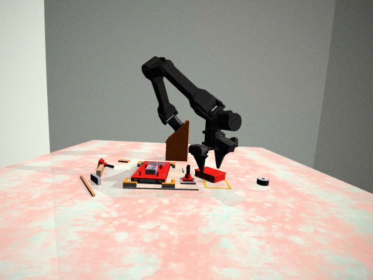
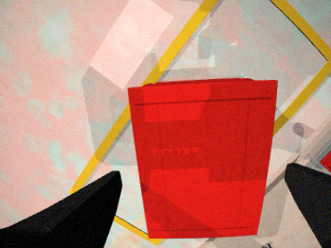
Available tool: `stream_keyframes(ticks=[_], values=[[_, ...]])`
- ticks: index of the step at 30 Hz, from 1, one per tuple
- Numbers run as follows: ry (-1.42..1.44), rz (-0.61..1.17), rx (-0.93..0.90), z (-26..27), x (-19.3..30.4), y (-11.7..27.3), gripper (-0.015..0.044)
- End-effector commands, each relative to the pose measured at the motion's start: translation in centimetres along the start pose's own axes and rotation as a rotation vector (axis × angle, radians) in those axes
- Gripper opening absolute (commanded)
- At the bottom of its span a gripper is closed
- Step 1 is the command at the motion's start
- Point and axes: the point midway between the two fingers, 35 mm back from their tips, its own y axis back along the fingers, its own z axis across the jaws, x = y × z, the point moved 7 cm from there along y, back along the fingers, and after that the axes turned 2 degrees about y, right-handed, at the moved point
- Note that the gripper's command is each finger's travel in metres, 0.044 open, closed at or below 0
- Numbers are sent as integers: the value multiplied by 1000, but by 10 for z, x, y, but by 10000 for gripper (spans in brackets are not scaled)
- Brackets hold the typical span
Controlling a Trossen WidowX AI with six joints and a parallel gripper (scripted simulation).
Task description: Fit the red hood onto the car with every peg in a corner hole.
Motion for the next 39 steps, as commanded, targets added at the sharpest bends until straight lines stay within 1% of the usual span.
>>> stream_keyframes(ticks=[1,35,39], values=[[3,1,3,0,0,-2,440],[3,2,4,0,1,-20,440],[0,1,1,0,0,-18,335]])
